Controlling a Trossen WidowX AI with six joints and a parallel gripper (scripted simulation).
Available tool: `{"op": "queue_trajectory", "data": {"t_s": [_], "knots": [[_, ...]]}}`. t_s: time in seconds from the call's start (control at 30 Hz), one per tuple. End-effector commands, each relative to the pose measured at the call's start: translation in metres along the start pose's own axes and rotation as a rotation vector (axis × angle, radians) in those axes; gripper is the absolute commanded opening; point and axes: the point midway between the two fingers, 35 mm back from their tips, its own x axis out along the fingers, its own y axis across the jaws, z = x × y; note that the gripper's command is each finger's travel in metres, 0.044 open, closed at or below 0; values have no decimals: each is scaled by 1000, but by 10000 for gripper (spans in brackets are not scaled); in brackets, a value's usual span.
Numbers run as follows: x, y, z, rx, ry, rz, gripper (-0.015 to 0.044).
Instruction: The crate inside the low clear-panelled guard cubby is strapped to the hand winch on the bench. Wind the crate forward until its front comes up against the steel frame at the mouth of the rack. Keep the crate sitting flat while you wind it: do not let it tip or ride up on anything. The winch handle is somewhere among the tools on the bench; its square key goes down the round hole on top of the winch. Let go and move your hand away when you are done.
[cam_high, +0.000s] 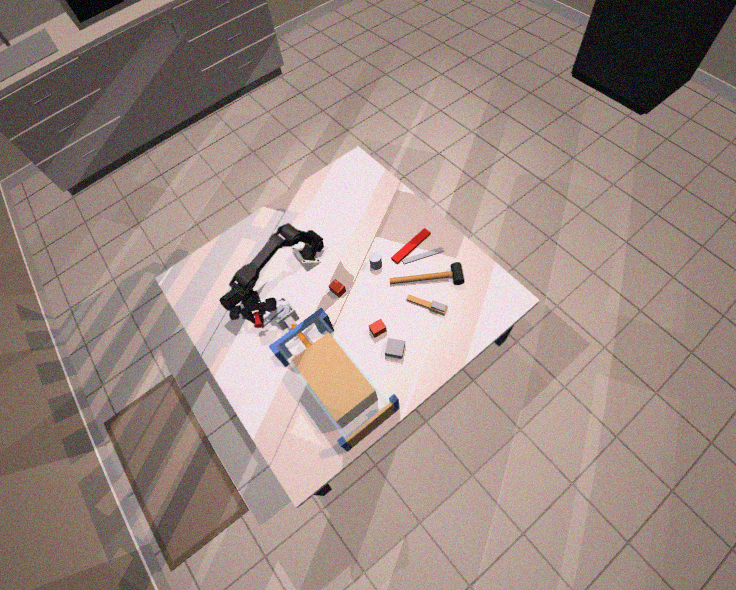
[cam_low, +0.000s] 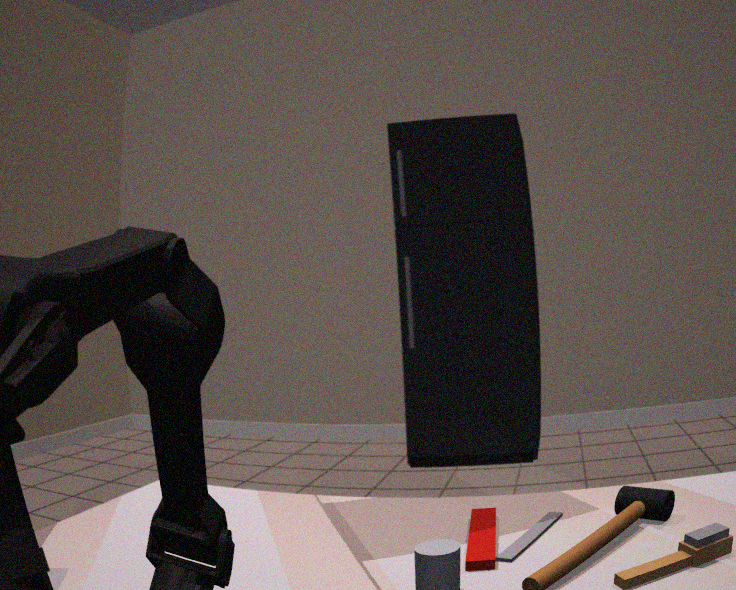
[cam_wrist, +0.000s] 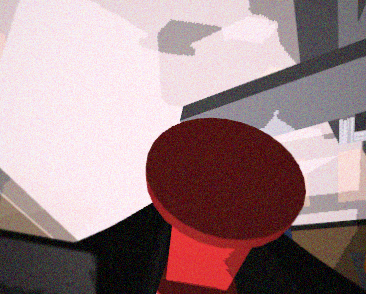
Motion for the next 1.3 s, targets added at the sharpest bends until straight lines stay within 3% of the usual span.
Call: {"op": "queue_trajectory", "data": {"t_s": [0.0,1.27], "knots": [[13,-23,-19,-46,9,-32,0],[15,-32,-25,-46,9,-33,0]]}}
